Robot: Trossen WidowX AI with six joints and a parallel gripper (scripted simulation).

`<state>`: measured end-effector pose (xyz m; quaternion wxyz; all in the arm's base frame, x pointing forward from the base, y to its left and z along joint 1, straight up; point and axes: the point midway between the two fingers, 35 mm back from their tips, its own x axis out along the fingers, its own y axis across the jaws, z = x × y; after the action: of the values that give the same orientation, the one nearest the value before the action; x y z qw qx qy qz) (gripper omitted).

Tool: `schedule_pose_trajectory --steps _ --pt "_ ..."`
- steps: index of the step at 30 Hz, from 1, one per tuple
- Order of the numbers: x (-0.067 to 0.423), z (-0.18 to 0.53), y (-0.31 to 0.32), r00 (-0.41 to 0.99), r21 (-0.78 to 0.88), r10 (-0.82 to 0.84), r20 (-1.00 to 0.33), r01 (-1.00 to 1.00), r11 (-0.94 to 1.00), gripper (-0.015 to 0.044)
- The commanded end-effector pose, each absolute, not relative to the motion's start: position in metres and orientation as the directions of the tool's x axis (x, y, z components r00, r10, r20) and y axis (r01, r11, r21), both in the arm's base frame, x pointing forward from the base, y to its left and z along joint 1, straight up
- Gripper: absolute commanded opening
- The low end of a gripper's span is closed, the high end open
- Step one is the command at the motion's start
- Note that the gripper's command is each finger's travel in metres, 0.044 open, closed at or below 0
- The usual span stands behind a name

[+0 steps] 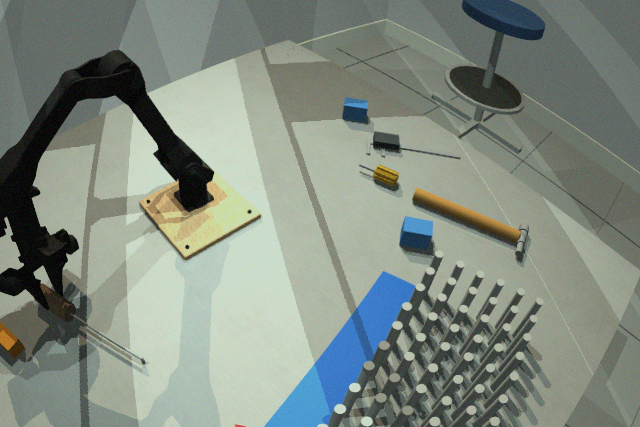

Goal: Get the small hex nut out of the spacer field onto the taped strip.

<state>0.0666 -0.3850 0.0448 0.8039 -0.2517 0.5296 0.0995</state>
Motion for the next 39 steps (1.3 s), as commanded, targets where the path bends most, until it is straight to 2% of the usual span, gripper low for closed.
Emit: schedule_pose_trajectory --steps 1,7,39 --pt "0.067 0.044 -0.385 0.422 -0.301 -0.107 -0.900 -0.427 0.852 0.0148" --pt "0.067 0.066 -0.391 0.422 -0.302 -0.107 -0.900 -0.427 0.852 0.0000" --pt "0.066 0.215 -0.380 0.419 -0.299 -0.107 -0.902 -0.427 0.853 0.0000"
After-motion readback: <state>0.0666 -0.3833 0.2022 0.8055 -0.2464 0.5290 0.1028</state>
